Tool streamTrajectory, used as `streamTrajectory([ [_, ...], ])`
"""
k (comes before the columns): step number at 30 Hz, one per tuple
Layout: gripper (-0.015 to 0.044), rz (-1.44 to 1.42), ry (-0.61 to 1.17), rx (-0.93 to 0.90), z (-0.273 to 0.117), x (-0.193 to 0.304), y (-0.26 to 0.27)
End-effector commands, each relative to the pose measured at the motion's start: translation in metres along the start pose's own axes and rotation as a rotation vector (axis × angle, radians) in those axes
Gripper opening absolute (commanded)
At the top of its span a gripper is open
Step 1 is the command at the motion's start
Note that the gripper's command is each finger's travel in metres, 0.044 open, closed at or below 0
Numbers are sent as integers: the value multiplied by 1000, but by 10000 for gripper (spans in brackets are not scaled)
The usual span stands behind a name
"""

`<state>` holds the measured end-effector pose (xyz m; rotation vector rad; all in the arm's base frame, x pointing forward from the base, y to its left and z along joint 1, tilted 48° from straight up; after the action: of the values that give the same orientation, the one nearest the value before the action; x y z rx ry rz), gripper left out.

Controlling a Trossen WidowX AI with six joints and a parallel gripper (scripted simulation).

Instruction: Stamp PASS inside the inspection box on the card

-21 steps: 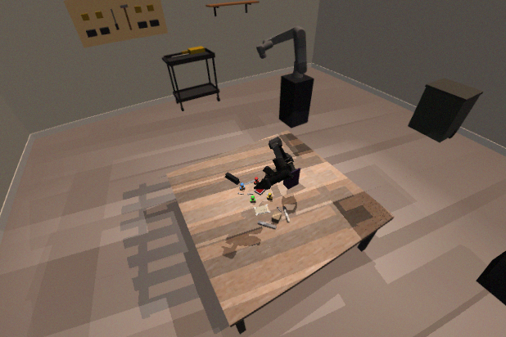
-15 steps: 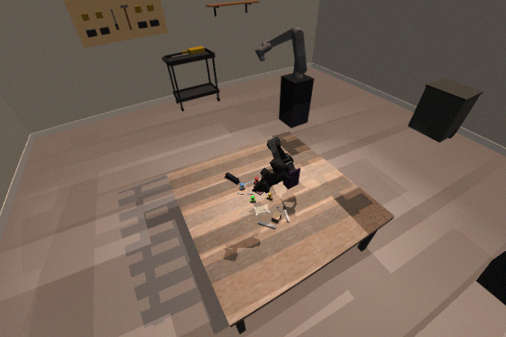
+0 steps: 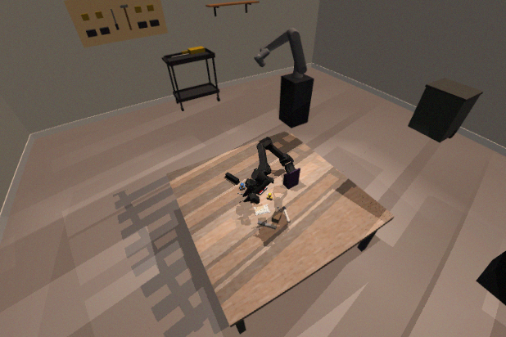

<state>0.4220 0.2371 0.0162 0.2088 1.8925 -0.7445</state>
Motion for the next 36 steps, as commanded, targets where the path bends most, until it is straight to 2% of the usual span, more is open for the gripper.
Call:
streamTrajectory([
  [1,221,-175,258,24,37,16,-56],
  [10,221,-327,555,80,55,37,-123],
  [18,221,-427,860,147,51,53,-190],
  [36,221,-430,876,149,60,58,-197],
])
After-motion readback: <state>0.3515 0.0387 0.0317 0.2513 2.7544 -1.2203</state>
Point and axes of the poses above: the point midway between the two fingers, 35 mm back from their tips, its own z axis out along the fingers, its own y axis across the jaws, x = y × z, the point moved 5 cm from there along -z, back along the fingers, and after that the axes turned 10 degrees about z, right-handed, at the moved point
